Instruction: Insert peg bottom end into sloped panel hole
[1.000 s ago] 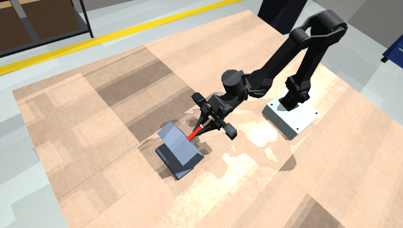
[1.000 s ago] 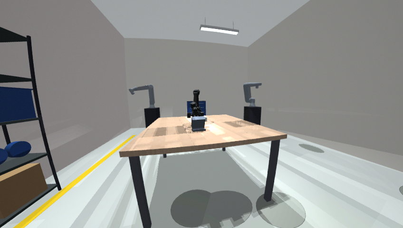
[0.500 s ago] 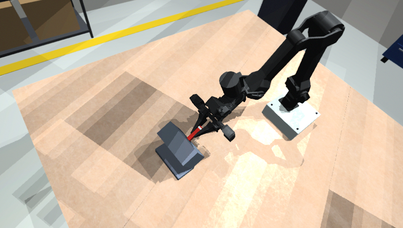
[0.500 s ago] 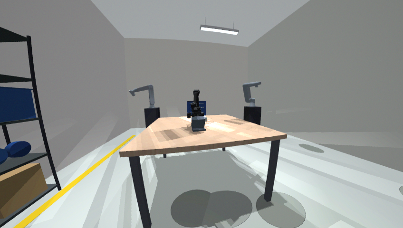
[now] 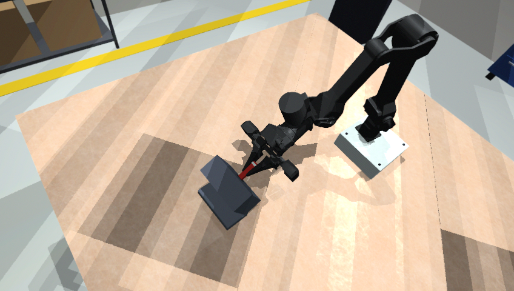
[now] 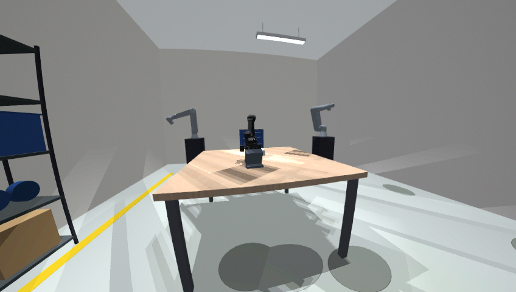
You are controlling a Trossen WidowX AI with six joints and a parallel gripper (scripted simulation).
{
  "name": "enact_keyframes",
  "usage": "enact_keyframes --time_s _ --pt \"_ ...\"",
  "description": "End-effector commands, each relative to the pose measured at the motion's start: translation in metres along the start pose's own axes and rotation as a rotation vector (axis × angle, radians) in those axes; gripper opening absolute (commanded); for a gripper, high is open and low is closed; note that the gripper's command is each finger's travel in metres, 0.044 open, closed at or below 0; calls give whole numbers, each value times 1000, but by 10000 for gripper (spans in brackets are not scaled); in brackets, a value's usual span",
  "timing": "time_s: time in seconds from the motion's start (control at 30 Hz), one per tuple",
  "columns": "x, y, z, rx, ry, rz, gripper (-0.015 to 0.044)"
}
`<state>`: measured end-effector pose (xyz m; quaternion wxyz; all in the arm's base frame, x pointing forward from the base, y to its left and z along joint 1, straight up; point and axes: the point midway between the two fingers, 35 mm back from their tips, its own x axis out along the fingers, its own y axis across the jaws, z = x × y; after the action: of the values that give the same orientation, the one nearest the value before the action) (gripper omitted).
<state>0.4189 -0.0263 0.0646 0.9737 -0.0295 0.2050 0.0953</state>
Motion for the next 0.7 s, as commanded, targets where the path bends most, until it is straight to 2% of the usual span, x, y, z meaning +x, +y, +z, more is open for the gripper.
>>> enact_keyframes --time_s 0.0,0.5,0.53,0.67 --pt "0 0 0 0 0 0 26" --pt "-2 0 0 0 0 0 420" --pt "-3 0 1 0 0 0 440" --pt "-7 -1 1 1 0 0 440"
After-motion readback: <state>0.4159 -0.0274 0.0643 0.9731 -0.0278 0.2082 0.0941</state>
